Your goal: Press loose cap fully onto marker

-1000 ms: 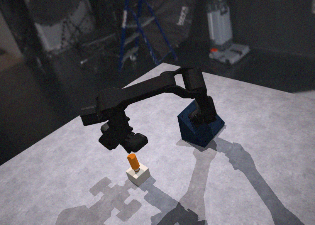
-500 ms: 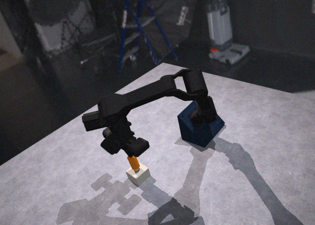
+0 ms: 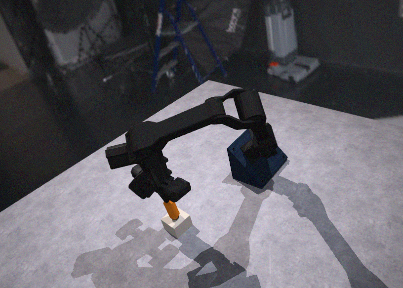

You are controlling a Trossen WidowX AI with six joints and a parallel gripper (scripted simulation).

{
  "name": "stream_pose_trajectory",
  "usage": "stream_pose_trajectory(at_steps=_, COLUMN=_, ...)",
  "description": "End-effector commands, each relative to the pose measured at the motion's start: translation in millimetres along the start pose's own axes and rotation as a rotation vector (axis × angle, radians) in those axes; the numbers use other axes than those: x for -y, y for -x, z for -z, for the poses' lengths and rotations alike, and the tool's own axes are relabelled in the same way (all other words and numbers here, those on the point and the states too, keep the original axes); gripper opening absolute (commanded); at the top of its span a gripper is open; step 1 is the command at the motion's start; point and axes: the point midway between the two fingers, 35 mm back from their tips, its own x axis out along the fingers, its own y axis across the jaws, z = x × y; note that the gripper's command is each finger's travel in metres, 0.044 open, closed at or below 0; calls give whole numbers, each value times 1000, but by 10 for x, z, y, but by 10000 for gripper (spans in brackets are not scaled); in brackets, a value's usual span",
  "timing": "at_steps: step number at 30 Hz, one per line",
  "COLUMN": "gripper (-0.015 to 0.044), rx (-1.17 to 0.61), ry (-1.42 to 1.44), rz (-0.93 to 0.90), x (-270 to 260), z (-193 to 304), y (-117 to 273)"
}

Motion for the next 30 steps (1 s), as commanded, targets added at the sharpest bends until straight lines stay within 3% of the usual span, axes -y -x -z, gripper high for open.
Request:
stream_pose_trajectory(at_steps=1, gripper=0, rx=2, ry=2, rz=4, x=12, z=-12, y=96)
stream_pose_trajectory(at_steps=7, gripper=0, rx=1, ry=1, rz=5, x=19, z=-17, y=820)
stream_pose_trajectory(at_steps=12, gripper=0, rx=0, ry=-2, rz=2, x=10, z=-8, y=898)
stream_pose_trajectory(at_steps=28, gripper=420, rx=0, ry=-2, rz=2, x=10, z=-8, y=898)
stream_pose_trajectory(at_steps=30, gripper=440, rx=0, ry=-2, rz=2, x=10, z=-8, y=898)
